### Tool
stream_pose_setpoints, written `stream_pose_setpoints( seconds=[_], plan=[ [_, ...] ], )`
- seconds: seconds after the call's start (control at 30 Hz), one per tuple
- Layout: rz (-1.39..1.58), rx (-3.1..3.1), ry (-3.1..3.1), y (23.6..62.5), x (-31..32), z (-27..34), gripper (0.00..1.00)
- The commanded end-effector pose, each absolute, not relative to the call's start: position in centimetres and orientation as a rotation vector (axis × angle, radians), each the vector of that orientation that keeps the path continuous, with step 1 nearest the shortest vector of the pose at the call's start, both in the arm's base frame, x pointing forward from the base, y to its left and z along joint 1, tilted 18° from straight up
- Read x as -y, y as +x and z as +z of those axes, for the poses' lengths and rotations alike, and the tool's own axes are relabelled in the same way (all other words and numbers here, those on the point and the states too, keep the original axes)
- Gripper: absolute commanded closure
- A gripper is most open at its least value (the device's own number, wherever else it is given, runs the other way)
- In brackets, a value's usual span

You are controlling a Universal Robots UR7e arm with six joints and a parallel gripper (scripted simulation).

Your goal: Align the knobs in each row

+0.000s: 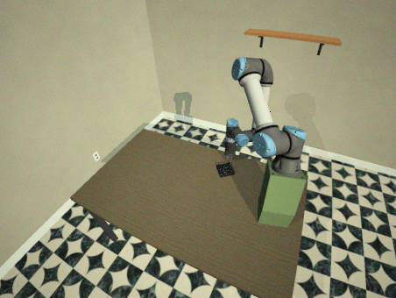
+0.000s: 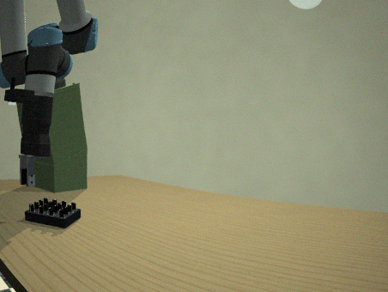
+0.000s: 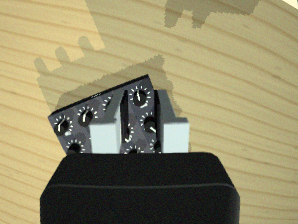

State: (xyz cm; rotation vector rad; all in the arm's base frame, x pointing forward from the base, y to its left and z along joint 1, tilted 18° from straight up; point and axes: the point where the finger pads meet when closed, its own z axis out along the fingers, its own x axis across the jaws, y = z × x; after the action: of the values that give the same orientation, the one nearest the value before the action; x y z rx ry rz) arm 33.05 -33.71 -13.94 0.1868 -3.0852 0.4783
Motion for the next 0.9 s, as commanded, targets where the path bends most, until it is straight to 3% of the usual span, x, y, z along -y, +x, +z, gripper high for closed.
stream_pose_setpoints(
  seconds=[0.0, 0.87],
  plan=[
    [0.472, 3.045, 0.426, 33.02, 33.55, -13.74, 0.54],
    [0.443, 2.844, 1.011, 33.05, 32.69, -13.57, 0.54]
  ],
)
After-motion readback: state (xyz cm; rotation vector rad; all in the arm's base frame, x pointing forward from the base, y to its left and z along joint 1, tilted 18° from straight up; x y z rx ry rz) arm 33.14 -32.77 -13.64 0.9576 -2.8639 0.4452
